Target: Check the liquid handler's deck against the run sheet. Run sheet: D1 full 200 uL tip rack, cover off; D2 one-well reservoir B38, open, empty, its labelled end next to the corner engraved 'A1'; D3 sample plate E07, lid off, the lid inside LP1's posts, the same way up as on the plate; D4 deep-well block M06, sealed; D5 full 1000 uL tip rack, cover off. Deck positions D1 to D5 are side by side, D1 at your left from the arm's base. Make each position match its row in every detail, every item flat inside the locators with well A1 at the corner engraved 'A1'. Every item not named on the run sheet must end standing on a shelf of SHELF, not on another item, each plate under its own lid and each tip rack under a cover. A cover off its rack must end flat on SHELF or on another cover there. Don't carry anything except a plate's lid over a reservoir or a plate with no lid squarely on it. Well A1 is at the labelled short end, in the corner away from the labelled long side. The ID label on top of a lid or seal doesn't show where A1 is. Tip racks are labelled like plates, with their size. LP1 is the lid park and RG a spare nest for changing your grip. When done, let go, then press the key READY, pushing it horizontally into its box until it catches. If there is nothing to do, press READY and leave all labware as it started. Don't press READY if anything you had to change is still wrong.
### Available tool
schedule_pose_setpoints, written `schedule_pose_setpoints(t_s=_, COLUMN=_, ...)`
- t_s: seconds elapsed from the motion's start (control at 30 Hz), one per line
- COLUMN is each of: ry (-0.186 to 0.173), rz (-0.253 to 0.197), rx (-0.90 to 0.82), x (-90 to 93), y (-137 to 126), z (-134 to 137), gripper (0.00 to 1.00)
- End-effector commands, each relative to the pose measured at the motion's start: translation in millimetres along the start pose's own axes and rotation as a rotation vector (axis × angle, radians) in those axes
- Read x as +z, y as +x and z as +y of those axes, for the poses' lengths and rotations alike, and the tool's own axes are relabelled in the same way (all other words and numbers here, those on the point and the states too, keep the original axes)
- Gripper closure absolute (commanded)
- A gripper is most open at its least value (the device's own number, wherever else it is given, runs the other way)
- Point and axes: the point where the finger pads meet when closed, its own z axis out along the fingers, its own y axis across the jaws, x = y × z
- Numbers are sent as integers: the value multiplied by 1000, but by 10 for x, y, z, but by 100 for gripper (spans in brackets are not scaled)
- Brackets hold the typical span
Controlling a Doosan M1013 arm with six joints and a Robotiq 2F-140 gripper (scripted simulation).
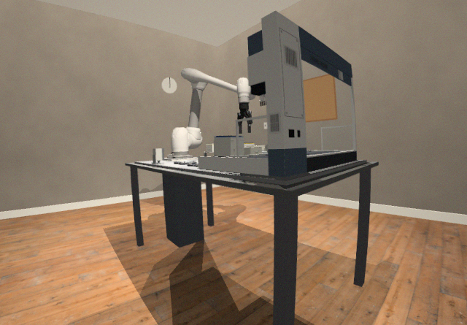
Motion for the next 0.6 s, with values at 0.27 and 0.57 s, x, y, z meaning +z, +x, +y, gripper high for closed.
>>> schedule_pose_setpoints(t_s=0.27, ry=1, rz=-1, rx=0, x=163, y=-2, z=-3, gripper=34)
schedule_pose_setpoints(t_s=0.57, ry=1, rz=-1, rx=0, x=279, y=-3, z=-3, gripper=34)
